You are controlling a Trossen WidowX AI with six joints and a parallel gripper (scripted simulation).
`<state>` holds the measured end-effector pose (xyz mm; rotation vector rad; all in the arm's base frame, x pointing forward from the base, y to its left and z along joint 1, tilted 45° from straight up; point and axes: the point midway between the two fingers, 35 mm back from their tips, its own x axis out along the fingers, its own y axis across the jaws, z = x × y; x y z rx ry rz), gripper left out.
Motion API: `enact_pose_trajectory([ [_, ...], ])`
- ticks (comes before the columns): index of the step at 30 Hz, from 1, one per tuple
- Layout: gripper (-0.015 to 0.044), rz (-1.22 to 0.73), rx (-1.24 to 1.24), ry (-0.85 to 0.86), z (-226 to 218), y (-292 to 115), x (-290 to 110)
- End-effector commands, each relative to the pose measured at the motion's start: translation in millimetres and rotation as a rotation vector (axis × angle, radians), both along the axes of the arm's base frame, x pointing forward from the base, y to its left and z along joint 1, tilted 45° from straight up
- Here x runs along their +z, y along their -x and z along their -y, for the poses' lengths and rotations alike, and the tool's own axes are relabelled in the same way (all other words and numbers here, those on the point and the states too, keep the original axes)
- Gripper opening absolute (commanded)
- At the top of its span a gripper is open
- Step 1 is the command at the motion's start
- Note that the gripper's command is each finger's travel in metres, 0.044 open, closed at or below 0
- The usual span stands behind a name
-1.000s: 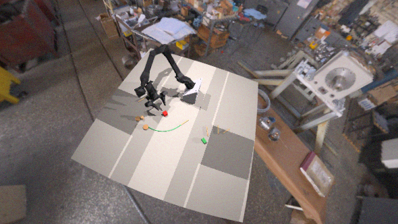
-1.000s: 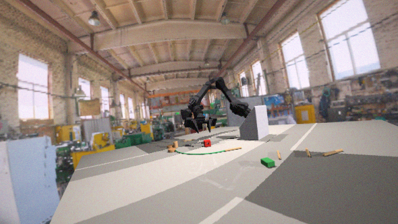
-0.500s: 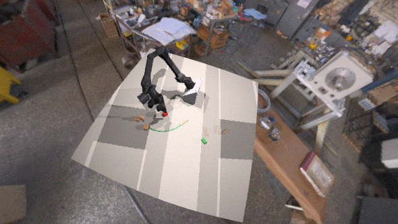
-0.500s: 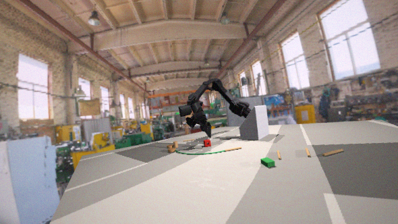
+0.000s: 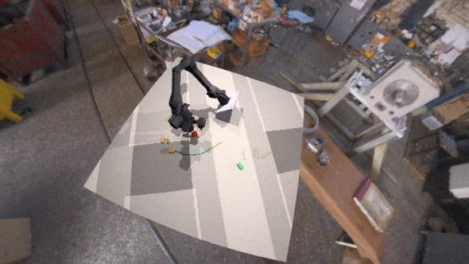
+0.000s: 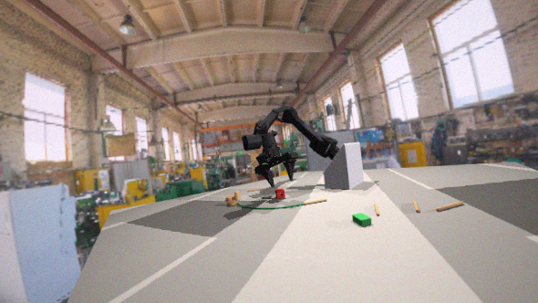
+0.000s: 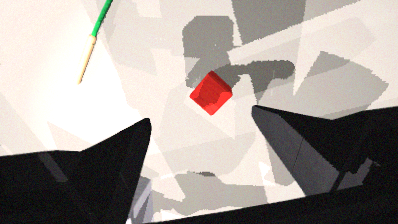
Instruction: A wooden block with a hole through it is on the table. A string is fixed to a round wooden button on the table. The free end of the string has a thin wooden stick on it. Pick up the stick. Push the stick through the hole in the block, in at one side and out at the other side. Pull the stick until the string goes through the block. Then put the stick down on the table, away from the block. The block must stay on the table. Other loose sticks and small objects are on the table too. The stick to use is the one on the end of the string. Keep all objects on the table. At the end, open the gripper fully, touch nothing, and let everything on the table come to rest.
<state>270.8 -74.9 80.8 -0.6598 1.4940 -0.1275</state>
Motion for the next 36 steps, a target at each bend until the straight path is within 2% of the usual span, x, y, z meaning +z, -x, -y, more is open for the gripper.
enact_pose_trajectory([
  [1,0.0440,-0.515,0.735,0.368,-14.6,-11.5,2.3],
  [27,0.0440,-0.505,0.729,0.363,-14.9,-11.4,2.2],
  [34,0.0256,-0.505,0.729,0.363,-14.9,-11.4,2.2],
  [36,0.0241,-0.505,0.729,0.363,-14.9,-11.4,2.2],
])
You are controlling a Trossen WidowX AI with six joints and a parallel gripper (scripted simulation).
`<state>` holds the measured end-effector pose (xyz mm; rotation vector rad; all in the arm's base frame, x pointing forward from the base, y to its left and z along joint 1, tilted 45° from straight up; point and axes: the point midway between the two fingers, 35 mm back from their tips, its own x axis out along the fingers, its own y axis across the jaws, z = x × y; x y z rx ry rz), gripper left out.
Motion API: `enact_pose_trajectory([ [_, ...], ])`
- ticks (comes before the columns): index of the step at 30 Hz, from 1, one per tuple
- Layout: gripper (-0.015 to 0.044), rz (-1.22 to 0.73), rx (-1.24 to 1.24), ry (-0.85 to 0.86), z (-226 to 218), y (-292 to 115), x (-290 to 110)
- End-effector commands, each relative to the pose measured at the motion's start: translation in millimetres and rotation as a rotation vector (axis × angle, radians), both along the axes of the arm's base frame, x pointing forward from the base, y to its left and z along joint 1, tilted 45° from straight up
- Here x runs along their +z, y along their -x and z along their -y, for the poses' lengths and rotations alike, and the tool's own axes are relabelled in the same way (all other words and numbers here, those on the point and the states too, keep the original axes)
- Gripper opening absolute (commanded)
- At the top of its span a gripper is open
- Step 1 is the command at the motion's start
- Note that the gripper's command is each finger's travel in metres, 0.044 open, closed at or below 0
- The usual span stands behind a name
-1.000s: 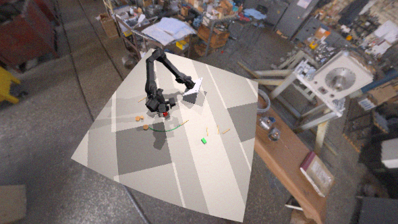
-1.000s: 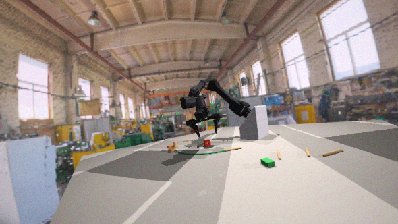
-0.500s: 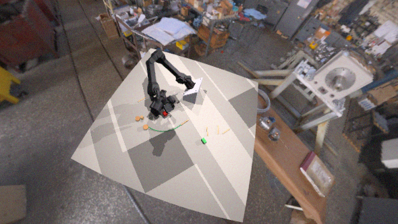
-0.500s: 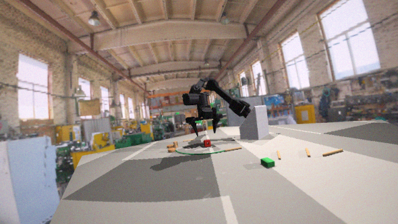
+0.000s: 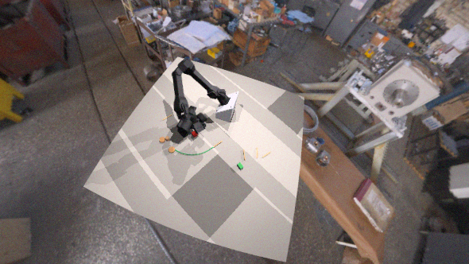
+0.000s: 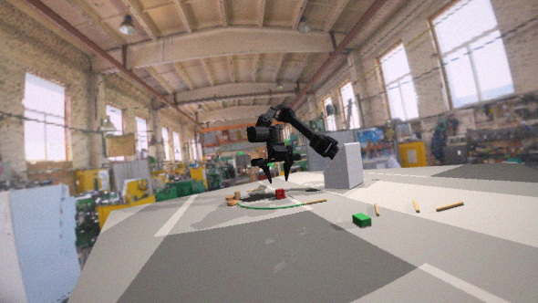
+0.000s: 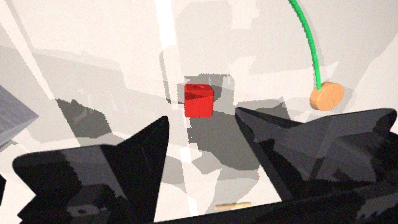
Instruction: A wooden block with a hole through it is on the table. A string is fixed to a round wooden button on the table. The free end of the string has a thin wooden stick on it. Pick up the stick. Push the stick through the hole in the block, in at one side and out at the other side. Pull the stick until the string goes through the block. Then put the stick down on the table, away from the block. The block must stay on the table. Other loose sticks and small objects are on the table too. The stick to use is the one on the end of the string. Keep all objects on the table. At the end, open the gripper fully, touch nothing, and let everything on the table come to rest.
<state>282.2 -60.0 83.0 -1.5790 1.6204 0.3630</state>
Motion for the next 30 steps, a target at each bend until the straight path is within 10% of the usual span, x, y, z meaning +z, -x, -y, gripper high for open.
enact_pose_trajectory([
  [1,0.0241,0.000,0.000,0.000,0.0,0.0,0.0],
  [10,0.0241,0.000,0.000,0.000,0.0,0.0,0.0],
  [19,0.0005,0.000,0.000,0.000,0.0,0.0,0.0],
  [30,0.0000,0.000,0.000,0.000,0.0,0.0,0.0],
])
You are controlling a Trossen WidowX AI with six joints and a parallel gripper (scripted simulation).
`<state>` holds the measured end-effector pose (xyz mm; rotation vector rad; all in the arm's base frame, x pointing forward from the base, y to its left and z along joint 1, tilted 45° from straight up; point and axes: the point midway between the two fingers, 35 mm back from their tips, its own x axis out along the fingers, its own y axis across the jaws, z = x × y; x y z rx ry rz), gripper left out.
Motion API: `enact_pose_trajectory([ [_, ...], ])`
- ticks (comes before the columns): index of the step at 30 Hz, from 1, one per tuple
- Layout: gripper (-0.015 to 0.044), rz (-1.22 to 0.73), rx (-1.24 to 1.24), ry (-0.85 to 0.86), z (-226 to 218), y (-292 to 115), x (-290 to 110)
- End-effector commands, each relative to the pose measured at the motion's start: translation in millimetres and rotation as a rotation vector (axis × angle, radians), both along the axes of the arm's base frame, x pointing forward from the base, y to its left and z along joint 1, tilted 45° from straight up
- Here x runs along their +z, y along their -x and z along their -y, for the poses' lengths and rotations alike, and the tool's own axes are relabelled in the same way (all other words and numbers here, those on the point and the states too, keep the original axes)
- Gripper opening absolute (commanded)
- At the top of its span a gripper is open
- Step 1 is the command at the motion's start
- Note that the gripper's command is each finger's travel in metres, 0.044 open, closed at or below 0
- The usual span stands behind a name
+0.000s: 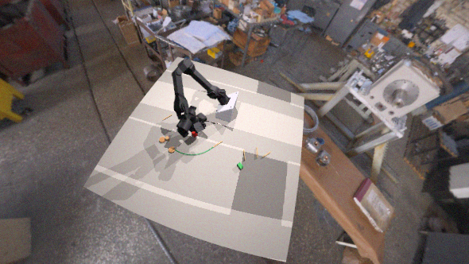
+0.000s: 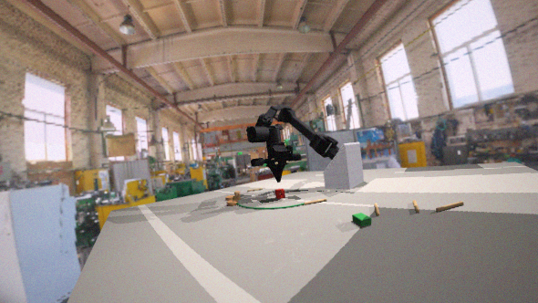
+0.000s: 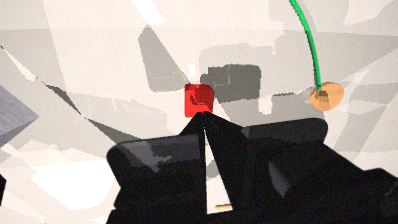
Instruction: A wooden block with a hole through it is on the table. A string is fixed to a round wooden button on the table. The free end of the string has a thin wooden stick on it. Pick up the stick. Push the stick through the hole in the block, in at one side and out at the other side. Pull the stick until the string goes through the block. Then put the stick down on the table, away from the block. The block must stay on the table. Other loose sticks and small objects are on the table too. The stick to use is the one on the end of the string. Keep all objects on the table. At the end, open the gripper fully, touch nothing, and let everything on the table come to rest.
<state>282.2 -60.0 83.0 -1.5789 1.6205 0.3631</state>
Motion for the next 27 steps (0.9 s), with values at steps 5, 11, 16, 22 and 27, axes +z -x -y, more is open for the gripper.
enact_pose_trajectory([
  [5,0.0000,0.000,0.000,0.000,0.0,0.0,0.0],
  [11,0.0079,0.000,0.000,0.000,0.0,0.0,0.0],
  [16,0.0210,0.000,0.000,0.000,0.0,0.0,0.0],
  [22,0.0163,0.000,0.000,0.000,0.0,0.0,0.0],
  [27,0.0031,0.000,0.000,0.000,0.0,0.0,0.0],
])
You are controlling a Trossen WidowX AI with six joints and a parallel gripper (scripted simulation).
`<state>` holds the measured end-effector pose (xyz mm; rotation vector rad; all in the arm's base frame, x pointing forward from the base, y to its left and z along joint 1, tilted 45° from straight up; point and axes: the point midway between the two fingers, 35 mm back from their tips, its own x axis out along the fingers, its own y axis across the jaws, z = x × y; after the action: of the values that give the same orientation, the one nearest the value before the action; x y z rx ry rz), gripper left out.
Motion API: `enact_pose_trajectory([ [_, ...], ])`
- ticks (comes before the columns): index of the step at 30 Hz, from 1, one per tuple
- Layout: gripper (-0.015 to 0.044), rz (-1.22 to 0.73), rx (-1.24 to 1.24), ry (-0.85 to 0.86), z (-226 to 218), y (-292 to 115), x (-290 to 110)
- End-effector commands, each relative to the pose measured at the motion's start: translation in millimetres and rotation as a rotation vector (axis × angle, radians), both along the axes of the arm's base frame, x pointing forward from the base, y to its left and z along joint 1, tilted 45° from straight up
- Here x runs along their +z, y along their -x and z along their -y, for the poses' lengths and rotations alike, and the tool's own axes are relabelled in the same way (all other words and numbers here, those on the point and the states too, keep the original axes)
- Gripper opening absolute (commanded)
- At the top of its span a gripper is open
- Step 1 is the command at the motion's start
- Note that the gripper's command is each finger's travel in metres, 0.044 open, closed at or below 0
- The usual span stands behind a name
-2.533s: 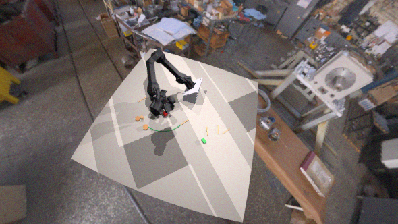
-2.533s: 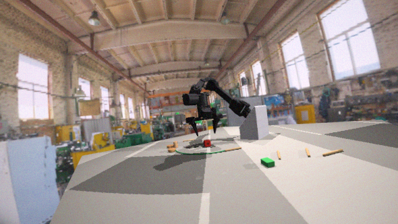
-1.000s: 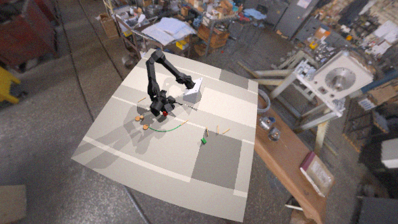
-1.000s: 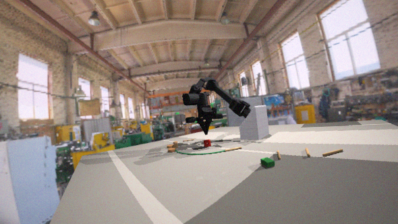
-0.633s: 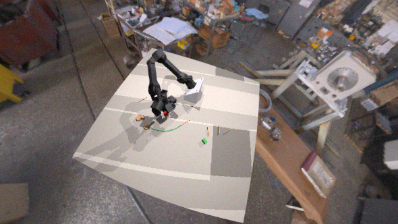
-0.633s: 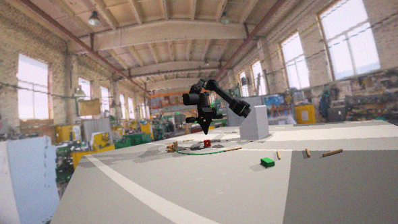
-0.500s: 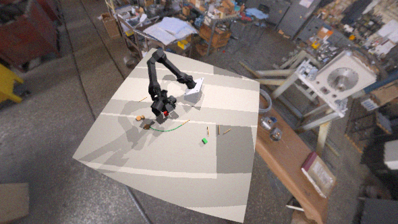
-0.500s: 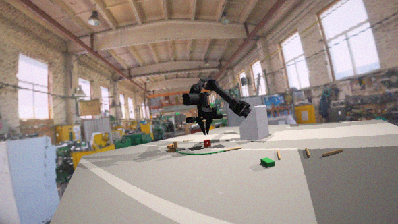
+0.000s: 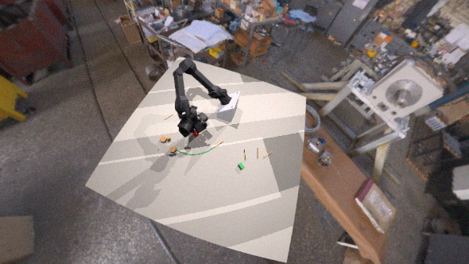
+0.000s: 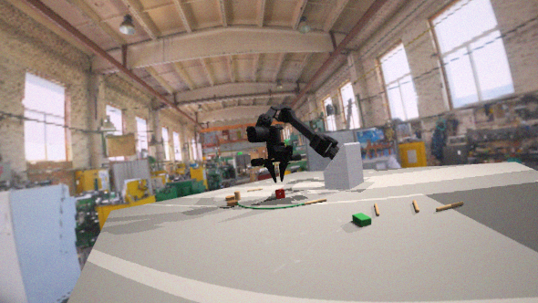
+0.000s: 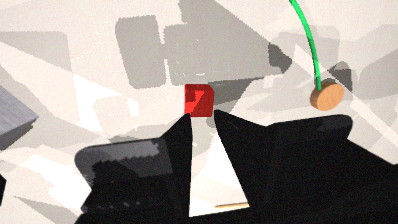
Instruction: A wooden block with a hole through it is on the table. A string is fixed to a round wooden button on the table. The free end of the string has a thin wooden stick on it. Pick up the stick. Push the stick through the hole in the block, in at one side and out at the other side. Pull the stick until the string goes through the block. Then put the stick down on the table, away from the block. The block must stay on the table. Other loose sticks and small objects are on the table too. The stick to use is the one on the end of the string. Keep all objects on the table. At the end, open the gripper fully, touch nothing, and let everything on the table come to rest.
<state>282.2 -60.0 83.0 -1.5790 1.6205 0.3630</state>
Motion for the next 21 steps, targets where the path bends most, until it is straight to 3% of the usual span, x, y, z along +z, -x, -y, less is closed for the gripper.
enact_pose_trajectory([
  [1,0.0005,0.000,0.000,0.000,0,0,0],
  [16,0.0000,0.000,0.000,0.000,0,0,0],
  [18,0.0053,-0.058,0.061,0.007,-7,-4,-5],
  [21,0.0131,-0.313,0.327,0.045,-36,-16,-30],
])
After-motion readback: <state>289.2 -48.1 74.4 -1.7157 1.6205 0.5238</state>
